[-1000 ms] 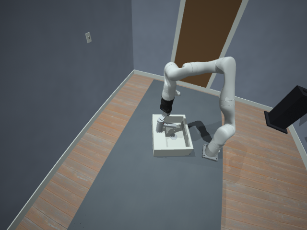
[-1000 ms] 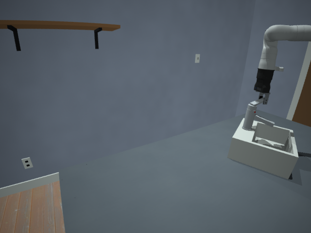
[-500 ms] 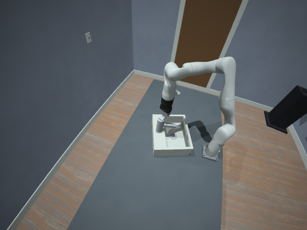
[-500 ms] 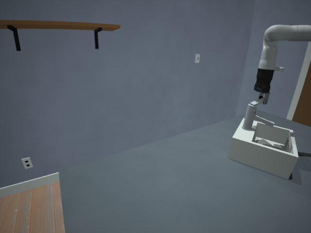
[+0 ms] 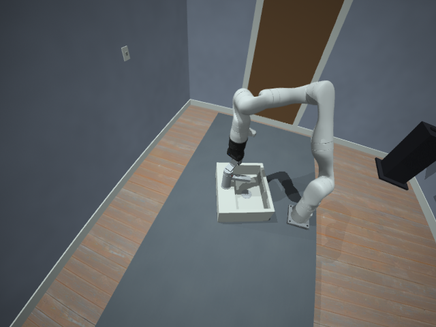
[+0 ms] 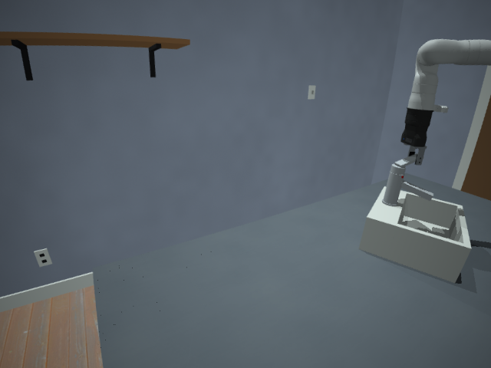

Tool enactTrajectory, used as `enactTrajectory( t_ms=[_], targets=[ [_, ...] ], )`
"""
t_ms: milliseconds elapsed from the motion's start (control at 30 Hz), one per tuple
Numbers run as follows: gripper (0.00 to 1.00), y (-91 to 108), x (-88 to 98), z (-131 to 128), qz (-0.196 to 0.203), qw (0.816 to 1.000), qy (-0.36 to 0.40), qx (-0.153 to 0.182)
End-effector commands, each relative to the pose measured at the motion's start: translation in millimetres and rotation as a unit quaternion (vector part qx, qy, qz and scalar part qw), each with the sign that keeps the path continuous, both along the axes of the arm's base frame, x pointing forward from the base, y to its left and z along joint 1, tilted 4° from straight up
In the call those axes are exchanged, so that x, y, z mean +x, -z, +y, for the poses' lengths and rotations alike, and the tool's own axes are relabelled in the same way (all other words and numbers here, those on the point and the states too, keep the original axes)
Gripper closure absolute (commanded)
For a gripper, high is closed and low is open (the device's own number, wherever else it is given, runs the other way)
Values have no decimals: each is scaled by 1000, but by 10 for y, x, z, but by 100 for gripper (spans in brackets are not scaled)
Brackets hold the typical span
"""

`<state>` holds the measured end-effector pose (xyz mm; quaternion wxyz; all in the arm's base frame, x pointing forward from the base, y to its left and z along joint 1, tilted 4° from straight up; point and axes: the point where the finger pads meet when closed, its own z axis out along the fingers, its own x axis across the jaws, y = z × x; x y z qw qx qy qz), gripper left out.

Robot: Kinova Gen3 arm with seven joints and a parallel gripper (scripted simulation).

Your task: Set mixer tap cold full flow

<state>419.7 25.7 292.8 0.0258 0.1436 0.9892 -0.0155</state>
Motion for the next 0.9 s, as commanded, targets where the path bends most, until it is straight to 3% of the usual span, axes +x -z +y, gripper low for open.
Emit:
enactTrajectory(
  t_ms=[0, 600, 633, 867],
  targets=[
    [100, -38, 6, 25, -4, 1000, -1, 1],
    [100, -38, 6, 25, -4, 1000, -1, 1],
    [0, -38, 6, 25, -4, 1000, -1, 1],
    [0, -38, 6, 25, -4, 1000, -1, 1]
  ],
)
